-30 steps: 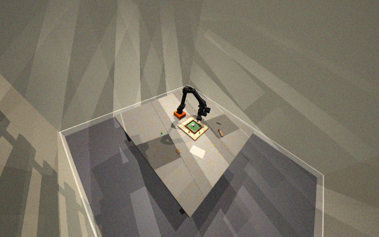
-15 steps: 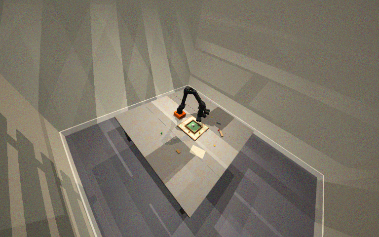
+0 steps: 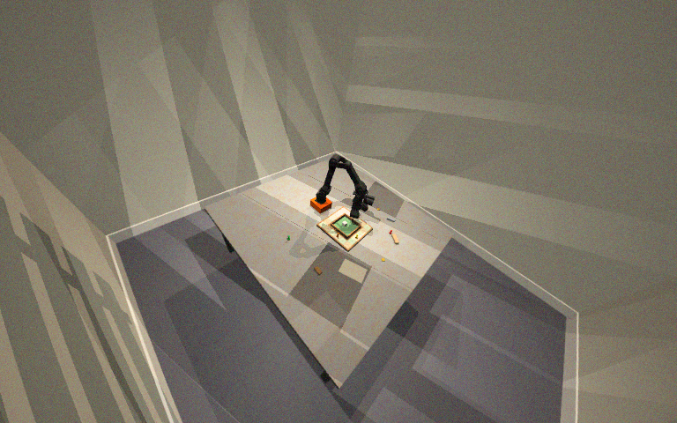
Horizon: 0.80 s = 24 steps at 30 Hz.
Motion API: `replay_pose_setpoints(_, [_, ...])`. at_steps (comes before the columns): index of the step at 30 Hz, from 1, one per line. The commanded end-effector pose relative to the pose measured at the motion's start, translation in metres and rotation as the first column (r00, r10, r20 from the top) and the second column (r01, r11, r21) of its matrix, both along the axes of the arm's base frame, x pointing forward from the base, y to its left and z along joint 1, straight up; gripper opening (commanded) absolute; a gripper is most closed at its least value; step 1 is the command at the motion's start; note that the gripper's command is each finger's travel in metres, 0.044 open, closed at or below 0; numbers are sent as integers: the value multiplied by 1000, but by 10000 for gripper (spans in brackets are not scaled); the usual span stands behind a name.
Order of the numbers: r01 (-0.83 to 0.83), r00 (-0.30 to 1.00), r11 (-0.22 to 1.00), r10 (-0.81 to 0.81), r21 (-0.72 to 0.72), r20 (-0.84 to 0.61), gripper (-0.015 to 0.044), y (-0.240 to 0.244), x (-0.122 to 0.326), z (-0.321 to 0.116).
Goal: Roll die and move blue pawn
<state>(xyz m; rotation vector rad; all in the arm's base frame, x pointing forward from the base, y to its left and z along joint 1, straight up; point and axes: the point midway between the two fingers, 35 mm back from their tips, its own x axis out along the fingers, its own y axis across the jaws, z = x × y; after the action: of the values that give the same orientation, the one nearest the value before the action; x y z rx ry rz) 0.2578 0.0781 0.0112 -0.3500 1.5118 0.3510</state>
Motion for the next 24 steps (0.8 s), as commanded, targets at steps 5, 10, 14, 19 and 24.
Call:
replay_pose_setpoints(5, [-5,1000,1000,5,1,0,0,1,1,8])
replay_pose_setpoints(10, [-5,1000,1000,5,1,0,0,2,5,37])
replay_pose_setpoints(14, [-5,1000,1000,5,1,0,0,2,5,61])
replay_pose_setpoints(19, [-5,1000,1000,5,1,0,0,1,2,93])
replay_pose_setpoints(24, [-5,1000,1000,5,1,0,0,-1,-4,123])
